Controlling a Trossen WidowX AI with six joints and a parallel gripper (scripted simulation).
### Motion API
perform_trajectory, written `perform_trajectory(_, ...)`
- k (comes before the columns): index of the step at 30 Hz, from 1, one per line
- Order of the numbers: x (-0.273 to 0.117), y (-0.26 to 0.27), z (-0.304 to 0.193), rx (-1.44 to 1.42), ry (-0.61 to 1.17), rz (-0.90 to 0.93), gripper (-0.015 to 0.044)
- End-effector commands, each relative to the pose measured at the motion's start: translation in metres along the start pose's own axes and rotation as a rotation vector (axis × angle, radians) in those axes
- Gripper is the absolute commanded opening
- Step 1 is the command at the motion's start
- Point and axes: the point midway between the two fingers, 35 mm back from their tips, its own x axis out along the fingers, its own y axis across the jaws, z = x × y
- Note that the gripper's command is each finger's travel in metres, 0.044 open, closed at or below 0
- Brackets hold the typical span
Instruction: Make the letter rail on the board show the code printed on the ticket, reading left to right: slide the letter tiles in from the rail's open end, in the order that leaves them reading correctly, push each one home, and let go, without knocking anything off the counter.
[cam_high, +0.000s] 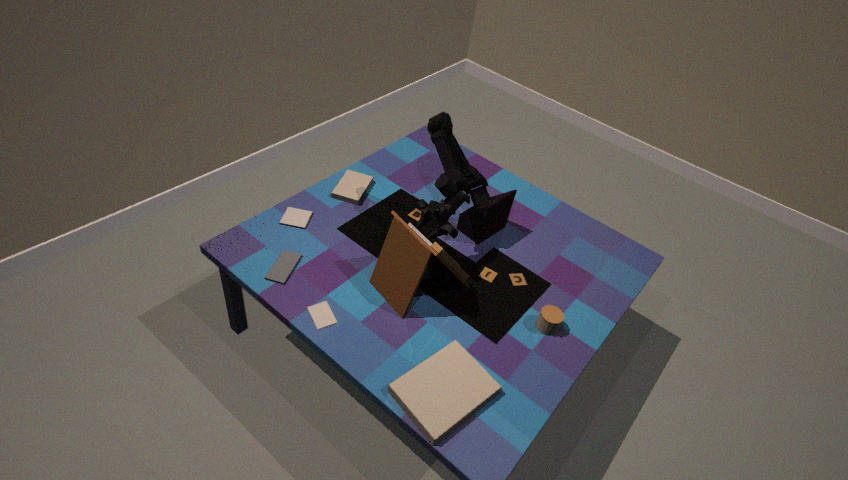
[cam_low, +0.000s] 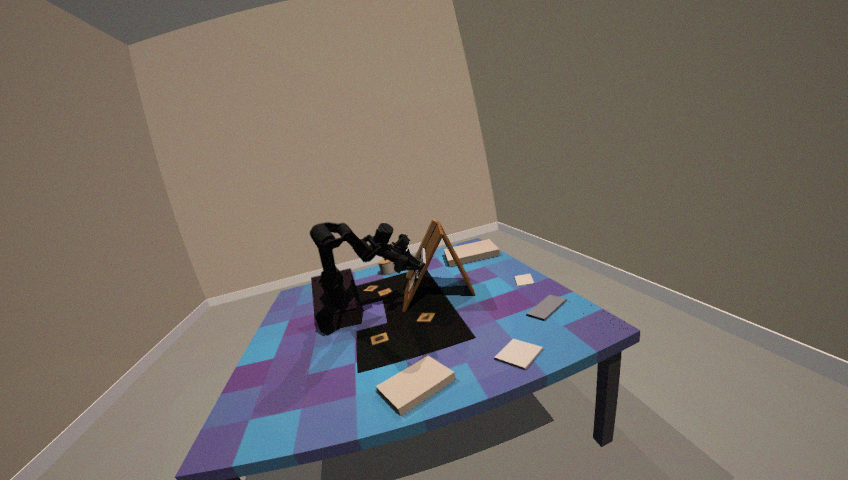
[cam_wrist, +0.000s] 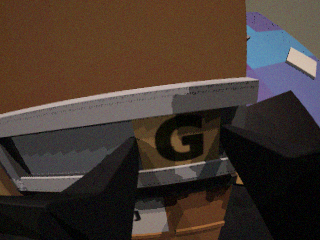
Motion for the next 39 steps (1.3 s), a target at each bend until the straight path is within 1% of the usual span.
perform_trajectory(1, 0.0, 0.003, 0.001, 0.006, -0.001, -0.002, 0.0)
perform_trajectory(39, 0.0, 0.023, 0.001, 0.007, -0.001, -0.002, 0.0)
